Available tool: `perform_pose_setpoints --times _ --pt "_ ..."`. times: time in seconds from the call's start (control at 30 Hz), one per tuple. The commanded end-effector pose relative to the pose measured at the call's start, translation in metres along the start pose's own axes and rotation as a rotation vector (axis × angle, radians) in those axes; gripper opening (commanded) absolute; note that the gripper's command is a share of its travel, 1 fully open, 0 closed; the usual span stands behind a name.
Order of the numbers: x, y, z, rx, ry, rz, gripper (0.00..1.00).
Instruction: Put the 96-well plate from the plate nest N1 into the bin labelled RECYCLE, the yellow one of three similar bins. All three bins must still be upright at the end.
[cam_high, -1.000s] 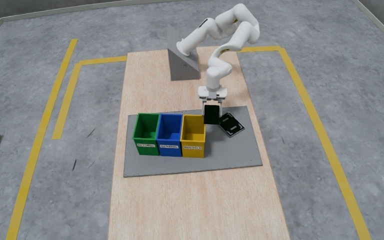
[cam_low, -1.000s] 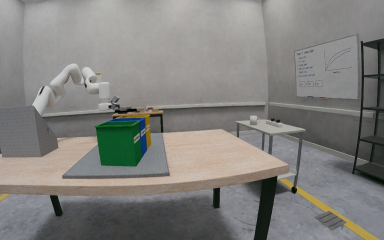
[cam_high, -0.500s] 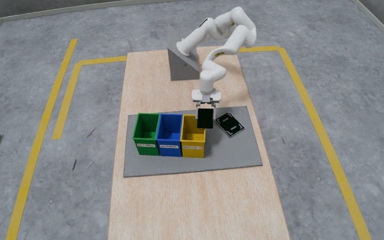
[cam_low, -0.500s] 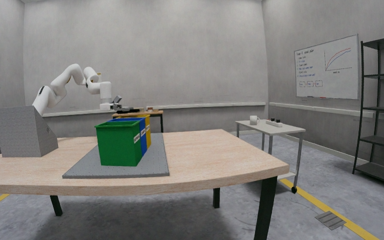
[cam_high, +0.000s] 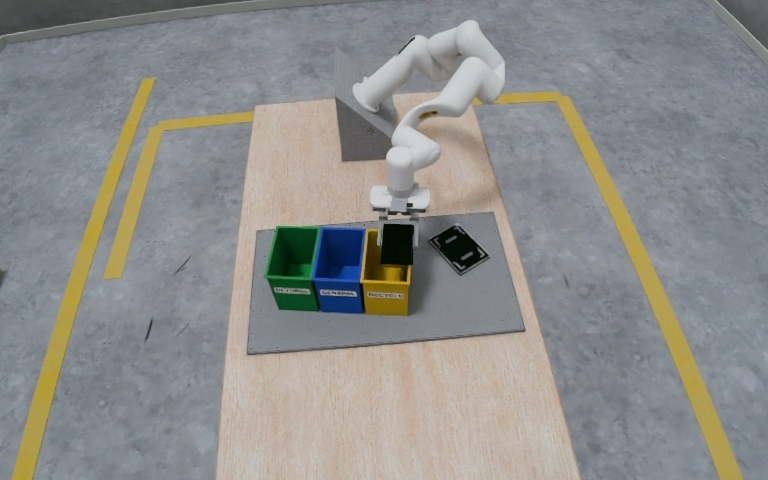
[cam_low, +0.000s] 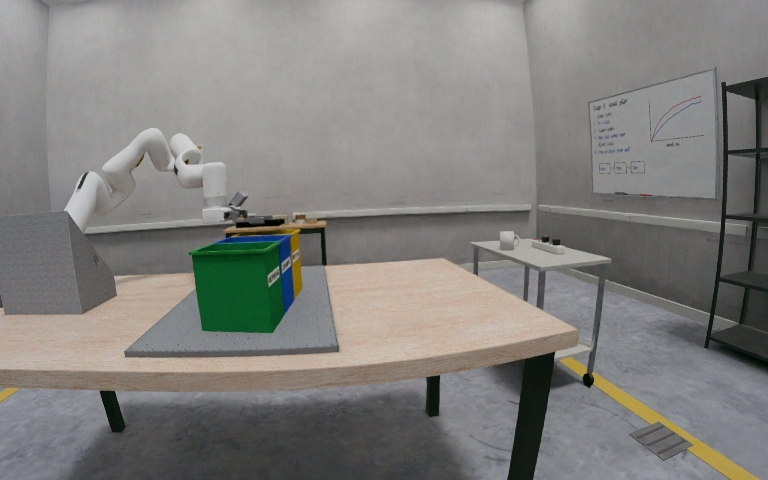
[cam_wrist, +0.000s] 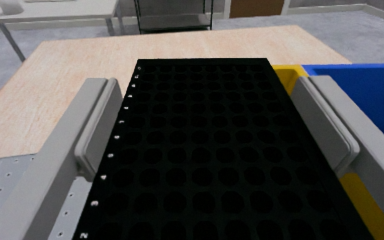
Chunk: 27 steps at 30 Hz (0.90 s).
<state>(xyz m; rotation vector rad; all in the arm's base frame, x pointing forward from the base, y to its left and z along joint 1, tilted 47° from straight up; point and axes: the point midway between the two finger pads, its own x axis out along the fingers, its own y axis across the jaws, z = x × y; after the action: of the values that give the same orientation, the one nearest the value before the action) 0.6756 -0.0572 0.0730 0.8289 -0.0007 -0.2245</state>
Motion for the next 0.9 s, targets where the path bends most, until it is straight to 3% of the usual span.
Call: perform_pose_setpoints --times 0.0,0.2,0.87 --pt "0.011 -0.012 0.002 0.0 -0.004 0.001 0.0" --pt "0.023 -0.027 0.001 0.0 -0.004 0.001 0.0" --pt "0.024 -0.028 0.001 0.0 -0.004 0.002 0.0"
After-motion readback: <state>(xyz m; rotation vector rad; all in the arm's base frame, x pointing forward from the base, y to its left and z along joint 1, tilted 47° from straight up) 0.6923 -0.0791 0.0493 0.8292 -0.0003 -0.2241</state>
